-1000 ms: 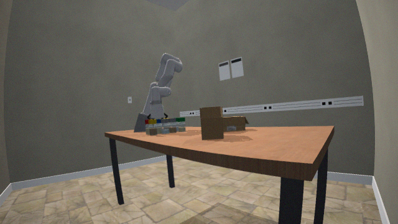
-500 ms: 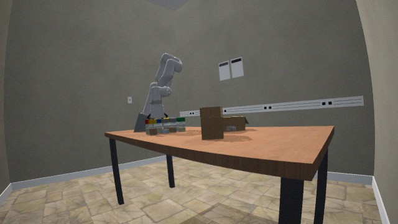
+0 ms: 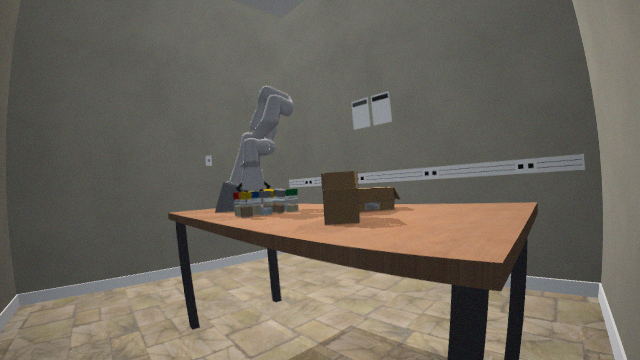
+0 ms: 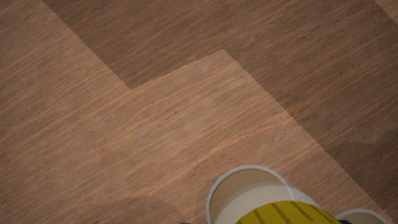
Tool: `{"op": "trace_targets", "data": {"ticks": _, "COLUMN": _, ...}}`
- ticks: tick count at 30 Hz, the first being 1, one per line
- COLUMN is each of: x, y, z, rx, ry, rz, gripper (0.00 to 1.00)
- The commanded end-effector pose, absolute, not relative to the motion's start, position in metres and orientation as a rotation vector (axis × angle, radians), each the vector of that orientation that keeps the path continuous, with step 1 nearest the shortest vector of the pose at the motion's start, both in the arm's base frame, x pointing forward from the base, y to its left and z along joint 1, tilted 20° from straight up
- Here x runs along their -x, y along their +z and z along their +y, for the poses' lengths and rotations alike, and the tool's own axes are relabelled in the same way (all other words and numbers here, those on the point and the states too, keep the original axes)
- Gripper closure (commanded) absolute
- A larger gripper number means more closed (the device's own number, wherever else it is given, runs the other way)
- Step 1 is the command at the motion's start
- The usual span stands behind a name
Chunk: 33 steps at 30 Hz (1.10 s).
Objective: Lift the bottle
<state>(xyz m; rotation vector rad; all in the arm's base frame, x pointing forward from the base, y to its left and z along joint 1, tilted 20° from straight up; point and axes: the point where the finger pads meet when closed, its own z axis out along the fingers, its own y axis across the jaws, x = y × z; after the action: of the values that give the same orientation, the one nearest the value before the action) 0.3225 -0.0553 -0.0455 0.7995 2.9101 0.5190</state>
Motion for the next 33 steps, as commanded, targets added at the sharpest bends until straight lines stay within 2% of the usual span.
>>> {"op": "trace_targets", "data": {"ticks": 1, "x": -0.331, "y": -0.045, "z": -0.06, "rx": -0.799, "ry": 0.518, "rz": 2.908, "gripper": 0.21}}
{"op": "trace_targets", "data": {"ticks": 33, "x": -0.354, "y": -0.045, "z": -0.074, "rx": -0.799, "ry": 0.518, "rz": 2.907, "gripper": 0.21}}
